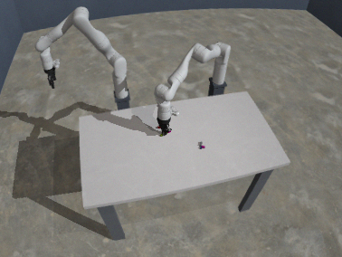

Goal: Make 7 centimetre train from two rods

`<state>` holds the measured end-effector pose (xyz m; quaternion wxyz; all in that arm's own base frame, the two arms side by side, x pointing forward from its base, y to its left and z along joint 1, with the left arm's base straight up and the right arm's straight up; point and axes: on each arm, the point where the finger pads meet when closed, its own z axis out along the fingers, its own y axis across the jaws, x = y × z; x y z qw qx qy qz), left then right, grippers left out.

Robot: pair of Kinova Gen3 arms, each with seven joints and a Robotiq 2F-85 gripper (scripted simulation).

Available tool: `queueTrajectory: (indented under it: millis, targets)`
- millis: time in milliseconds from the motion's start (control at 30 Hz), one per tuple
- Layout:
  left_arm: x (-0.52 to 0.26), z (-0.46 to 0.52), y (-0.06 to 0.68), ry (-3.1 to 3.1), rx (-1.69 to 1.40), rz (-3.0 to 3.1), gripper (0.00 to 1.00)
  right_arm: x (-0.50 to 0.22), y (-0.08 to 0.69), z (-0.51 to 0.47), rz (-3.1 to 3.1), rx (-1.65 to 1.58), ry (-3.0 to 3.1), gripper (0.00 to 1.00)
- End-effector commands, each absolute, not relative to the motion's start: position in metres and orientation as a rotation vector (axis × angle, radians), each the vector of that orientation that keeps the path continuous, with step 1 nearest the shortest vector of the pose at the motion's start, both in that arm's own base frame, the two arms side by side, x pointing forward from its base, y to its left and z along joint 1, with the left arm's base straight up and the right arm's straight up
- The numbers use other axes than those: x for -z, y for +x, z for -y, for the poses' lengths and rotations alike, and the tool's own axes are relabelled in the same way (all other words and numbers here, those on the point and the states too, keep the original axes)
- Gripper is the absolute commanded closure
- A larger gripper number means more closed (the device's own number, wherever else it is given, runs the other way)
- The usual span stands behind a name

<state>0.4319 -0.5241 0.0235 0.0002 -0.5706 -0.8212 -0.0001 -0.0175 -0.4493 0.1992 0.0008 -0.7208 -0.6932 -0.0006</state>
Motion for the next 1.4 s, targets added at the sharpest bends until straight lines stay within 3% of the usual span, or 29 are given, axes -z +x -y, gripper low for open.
queueTrajectory:
  millis: [0,967,1367]
  targets:
    - [-0.0254,0.5244,0.4326,-1.794,-0.001,2.582,0.827,-0.2000,-0.0175,0.4497,2.178,0.000,-2.264,0.002]
    - [-0.0254,0.5222,0.4318,-1.794,-0.001,2.582,0.827,-0.2000,-0.0175,0.4497,2.178,0.000,-2.264,0.002]
    - [-0.0254,0.5222,0.4318,-1.794,-0.001,2.582,0.714,-0.2000,-0.0175,0.4497,2.178,0.000,-2.264,0.002]
